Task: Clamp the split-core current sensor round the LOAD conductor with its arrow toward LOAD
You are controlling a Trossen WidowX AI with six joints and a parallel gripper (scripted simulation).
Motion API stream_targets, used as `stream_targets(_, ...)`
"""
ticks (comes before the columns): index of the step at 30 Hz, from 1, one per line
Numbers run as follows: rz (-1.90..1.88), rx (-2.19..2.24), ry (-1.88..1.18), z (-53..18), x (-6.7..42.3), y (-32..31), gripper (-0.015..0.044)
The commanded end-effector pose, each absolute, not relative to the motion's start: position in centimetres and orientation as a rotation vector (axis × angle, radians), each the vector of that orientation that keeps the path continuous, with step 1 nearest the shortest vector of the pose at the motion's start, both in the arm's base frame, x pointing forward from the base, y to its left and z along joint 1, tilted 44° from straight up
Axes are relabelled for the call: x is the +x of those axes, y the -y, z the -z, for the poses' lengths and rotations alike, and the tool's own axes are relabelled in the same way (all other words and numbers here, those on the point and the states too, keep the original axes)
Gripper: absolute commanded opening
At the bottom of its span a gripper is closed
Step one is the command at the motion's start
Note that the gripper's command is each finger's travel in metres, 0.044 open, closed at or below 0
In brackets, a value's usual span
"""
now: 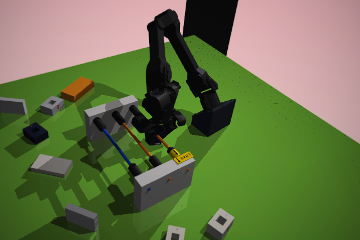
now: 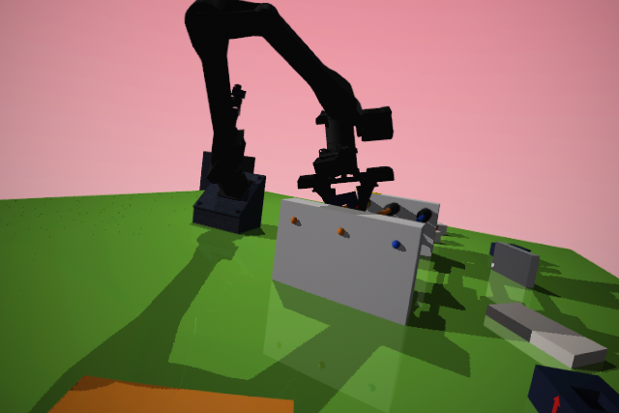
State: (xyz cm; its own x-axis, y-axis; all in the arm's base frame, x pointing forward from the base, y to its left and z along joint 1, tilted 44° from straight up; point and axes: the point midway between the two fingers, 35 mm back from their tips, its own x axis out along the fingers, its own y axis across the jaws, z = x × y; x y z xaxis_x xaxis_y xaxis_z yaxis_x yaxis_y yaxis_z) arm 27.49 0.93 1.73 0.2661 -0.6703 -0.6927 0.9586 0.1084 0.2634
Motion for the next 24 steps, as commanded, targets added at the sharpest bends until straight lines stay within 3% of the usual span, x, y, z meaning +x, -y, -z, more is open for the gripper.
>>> stream_targets(1, 1.261, 0.773, -0.457, -1.75, 27.51, -0.94, 0.0227)
stream_targets(5, 1.261, 0.773, -0.457, -1.75, 27.51, -0.94, 0.0201)
stream_targets(13, 1.38, 0.747, -0.519, -1.91, 27.56, -1.22, 0.0)
stream_targets(24, 1.402, 0.744, -0.528, -2.24, 27.53, -1.28, 0.0)
